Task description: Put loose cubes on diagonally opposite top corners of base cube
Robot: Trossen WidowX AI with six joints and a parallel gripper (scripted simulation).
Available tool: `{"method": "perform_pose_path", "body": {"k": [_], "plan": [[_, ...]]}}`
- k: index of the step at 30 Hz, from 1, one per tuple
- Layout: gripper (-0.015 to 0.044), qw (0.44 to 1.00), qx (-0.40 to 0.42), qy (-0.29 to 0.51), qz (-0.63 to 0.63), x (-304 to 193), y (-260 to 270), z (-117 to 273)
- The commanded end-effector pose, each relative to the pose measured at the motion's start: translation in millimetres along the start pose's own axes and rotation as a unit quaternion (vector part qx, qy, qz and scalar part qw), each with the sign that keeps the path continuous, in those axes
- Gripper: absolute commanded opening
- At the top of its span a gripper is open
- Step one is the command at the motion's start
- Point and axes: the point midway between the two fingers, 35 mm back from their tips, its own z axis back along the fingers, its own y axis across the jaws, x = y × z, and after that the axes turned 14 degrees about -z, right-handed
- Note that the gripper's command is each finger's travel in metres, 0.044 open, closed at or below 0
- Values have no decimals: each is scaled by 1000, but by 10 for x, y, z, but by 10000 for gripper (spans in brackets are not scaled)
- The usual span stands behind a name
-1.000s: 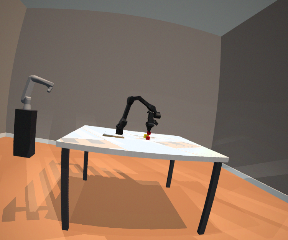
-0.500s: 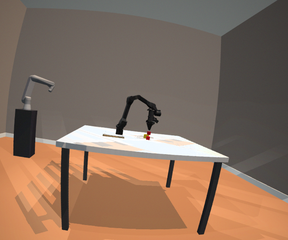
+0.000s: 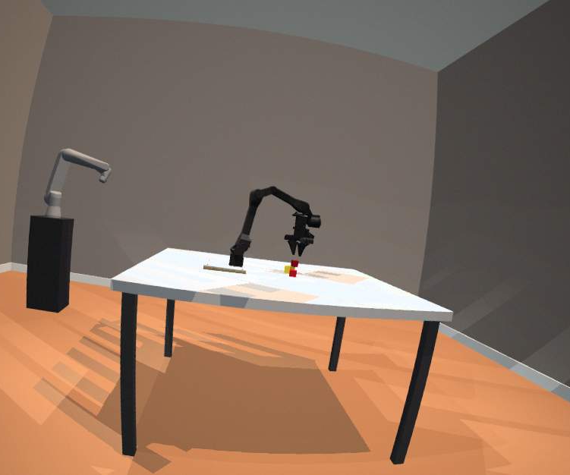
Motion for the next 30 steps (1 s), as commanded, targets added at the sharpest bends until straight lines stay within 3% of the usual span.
{"method": "perform_pose_path", "body": {"k": [1, 17, 24, 30], "plan": [[265, 997, 0, 2, 75, -54, -118, 39], [265, 914, -2, 3, 405, -297, -604, 230], [265, 908, -2, 3, 418, -304, -624, 187], [265, 908, -2, 3, 418, -301, -629, -272]]}}
